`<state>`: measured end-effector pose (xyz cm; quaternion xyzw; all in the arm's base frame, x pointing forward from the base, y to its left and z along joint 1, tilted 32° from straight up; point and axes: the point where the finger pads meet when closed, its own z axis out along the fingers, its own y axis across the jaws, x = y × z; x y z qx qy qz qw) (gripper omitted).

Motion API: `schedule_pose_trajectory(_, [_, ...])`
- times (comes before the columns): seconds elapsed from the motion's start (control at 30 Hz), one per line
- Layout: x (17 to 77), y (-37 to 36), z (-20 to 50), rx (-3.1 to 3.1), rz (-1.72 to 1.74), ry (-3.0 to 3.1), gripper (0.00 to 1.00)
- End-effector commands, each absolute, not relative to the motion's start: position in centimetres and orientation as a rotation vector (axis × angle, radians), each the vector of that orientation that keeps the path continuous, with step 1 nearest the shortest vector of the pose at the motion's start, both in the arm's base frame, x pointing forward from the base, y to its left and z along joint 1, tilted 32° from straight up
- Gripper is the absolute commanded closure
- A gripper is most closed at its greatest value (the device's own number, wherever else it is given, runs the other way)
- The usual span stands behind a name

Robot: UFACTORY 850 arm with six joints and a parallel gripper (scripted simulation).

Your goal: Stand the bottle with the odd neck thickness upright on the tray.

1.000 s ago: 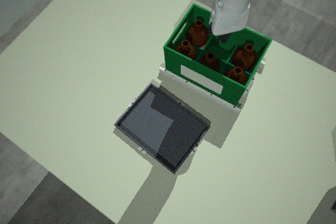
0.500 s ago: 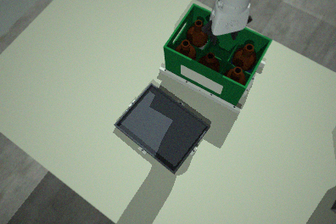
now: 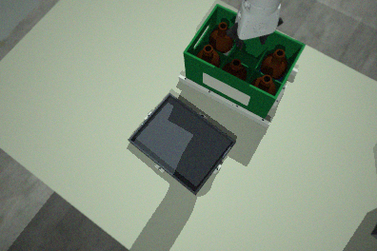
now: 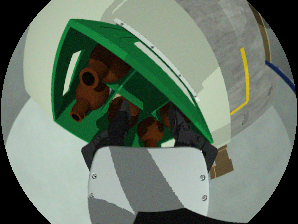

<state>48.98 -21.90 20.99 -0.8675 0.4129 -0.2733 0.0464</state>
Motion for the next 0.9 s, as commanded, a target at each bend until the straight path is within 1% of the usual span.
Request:
schedule_pose_trajectory(0.0, [49.0,-21.9,21.1,-2.647,-0.836,1.26,0.35])
schedule_pose_trajectory(0.47, [48.9,-21.9,21.3,-2.647,-0.836,1.26,0.35])
schedule_pose_trajectory(0.87, [47.6,-21.5,23.3,-2.647,-0.836,1.26,0.35])
